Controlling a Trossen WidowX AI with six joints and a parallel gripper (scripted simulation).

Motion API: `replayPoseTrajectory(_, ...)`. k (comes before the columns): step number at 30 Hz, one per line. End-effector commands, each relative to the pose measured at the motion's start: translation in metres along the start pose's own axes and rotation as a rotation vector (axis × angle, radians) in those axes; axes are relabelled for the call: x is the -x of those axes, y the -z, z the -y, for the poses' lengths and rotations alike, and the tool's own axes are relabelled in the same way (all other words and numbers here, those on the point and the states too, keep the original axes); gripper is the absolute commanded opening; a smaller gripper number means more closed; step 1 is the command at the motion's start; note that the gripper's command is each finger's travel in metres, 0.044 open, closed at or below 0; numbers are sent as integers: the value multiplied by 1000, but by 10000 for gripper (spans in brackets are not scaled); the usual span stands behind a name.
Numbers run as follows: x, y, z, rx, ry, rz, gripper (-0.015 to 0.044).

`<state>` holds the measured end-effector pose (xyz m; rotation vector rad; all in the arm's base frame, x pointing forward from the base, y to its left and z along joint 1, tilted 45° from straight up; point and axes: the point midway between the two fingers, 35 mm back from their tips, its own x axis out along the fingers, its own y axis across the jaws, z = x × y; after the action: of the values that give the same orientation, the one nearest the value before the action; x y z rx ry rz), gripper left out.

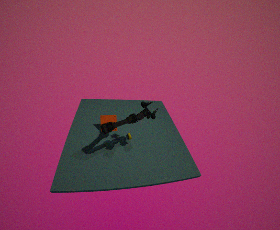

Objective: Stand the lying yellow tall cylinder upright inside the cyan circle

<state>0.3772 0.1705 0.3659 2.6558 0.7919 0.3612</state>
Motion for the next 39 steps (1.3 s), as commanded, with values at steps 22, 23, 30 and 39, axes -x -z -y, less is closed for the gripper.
replayPoseTrajectory(22,165,-171,16,609,419,1407,309)
replayPoseTrajectory(23,179,-170,15,651,472,1466,309)
replayPoseTrajectory(30,263,-144,-2,950,922,1810,309)
replayPoseTrajectory(39,270,-140,-5,980,975,1837,309)
